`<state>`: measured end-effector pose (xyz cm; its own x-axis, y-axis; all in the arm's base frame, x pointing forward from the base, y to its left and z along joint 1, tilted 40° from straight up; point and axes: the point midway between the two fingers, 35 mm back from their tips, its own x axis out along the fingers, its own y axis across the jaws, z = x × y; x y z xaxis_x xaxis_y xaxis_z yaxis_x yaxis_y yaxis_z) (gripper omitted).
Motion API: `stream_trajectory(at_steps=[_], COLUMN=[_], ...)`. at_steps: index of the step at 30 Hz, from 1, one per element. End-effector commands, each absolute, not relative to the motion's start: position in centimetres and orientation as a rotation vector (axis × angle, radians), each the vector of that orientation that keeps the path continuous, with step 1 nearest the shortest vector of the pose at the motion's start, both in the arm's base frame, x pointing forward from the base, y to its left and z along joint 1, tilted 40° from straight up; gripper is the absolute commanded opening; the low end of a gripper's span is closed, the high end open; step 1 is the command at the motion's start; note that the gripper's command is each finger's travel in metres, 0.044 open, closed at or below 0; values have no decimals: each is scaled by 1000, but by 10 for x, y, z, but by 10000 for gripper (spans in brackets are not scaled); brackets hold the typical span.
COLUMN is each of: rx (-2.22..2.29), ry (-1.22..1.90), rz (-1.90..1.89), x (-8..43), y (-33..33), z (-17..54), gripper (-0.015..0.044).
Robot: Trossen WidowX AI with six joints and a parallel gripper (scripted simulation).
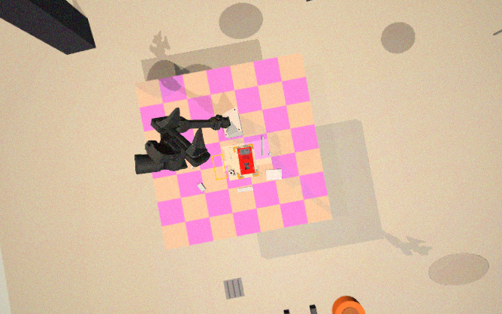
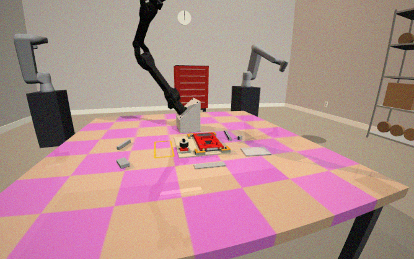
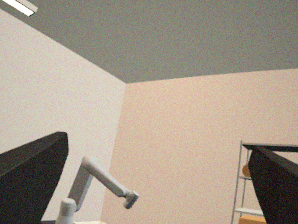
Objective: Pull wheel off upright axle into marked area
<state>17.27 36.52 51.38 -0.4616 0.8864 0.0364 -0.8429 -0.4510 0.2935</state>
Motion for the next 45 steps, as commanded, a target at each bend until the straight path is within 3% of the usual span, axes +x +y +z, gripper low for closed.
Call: stream_trajectory(at_steps=[1, 4, 27, 45], rx=[227, 287, 792, 1002], ry=[290, 380, 990, 1101], rz=[2032, 1938, 841, -124], x=[174, 194, 374, 436], y=[366, 370, 334, 211], z=[513, 501, 339, 196], gripper=[374, 300, 300, 300])
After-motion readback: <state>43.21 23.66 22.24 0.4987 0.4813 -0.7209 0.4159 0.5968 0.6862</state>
